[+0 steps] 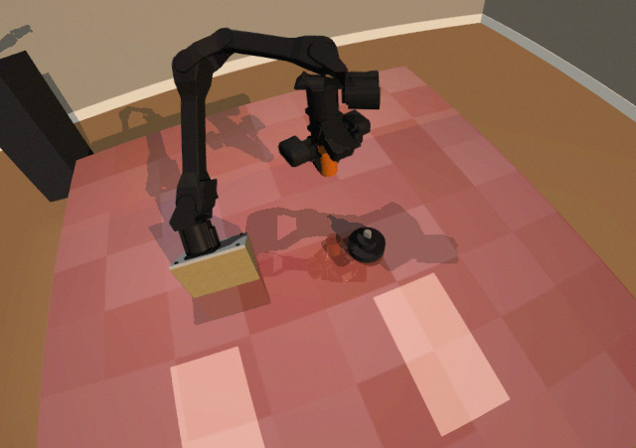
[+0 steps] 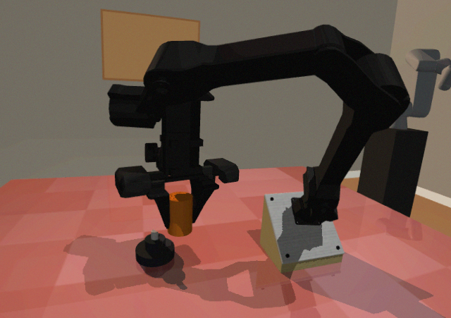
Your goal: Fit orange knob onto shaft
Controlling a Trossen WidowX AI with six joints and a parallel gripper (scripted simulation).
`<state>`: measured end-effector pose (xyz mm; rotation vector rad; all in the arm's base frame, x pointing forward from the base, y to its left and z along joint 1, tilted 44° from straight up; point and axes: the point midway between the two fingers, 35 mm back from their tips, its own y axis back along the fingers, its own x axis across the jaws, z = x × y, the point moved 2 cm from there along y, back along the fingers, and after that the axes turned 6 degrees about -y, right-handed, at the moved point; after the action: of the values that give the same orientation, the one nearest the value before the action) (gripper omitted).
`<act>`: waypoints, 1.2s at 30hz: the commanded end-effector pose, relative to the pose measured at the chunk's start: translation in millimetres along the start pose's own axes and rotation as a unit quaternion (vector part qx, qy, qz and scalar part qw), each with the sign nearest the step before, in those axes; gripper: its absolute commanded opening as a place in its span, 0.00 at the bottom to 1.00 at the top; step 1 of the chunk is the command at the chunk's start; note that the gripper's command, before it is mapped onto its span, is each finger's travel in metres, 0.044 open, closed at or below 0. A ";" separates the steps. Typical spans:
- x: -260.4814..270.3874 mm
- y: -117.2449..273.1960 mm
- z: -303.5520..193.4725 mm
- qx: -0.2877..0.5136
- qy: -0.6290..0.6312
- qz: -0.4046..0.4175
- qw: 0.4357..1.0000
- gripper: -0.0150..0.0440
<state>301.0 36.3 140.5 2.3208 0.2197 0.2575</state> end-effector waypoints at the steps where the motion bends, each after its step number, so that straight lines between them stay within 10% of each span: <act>1: 5.1 -2.3 12.4 -0.002 0.004 0.001 1.000 0.25; 36: 20.0 -37.8 115.8 -0.004 0.003 0.001 1.000 0.25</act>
<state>342.2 -7.7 46.9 2.3179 0.2188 0.2593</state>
